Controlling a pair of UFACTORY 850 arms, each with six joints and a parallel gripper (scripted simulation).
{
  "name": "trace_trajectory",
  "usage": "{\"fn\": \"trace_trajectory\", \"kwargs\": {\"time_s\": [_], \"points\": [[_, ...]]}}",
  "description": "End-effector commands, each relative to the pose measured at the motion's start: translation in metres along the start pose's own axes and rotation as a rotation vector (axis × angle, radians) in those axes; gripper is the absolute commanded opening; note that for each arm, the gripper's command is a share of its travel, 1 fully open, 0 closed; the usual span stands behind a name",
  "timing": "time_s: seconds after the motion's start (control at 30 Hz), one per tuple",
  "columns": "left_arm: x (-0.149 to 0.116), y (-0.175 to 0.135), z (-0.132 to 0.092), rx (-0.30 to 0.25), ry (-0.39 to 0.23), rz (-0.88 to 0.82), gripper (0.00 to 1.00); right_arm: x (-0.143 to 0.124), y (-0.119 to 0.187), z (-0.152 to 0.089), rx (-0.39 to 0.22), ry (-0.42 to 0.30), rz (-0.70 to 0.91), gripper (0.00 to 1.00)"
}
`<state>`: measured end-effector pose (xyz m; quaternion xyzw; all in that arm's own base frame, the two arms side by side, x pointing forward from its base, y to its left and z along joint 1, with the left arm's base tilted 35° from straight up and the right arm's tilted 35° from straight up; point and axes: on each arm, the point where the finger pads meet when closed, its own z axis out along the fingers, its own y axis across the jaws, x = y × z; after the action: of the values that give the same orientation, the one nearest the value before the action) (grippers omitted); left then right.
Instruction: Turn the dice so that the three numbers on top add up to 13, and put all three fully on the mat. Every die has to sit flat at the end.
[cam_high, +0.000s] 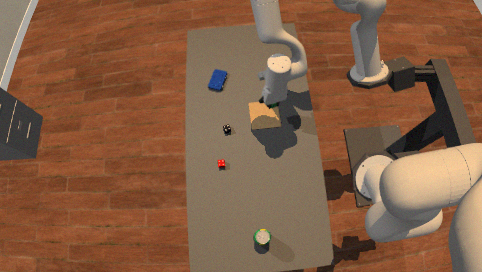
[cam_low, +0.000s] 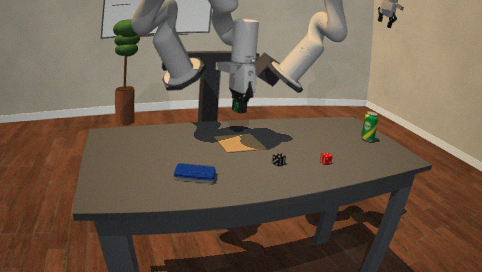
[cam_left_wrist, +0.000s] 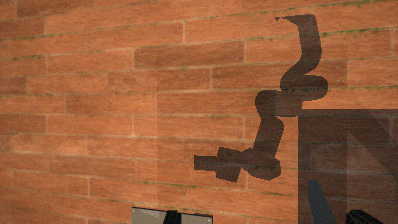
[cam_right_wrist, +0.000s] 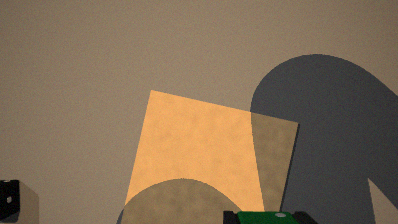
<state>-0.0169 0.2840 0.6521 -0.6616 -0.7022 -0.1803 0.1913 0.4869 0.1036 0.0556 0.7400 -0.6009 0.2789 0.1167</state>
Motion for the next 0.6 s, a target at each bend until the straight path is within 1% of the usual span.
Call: {"fn": "trace_trajectory", "kwargs": {"time_s": [0.0, 0.23, 0.57], "points": [[0.0003, -0.0001, -0.0007, 0.000, 0.002, 0.000, 1.00, 0.0043, 0.0089, -0.0013, 0.002, -0.005, 0.016, 0.28], [0.0003, -0.0001, -0.0007, 0.000, 0.002, 0.000, 1.00, 0.0069, 0.0149, -0.0016, -0.001, -0.008, 0.025, 0.28], [0.0003, -0.0001, -0.0007, 0.000, 0.002, 0.000, 1.00, 0.0070, 0.0152, -0.0017, -0.001, -0.008, 0.026, 0.28]]}}
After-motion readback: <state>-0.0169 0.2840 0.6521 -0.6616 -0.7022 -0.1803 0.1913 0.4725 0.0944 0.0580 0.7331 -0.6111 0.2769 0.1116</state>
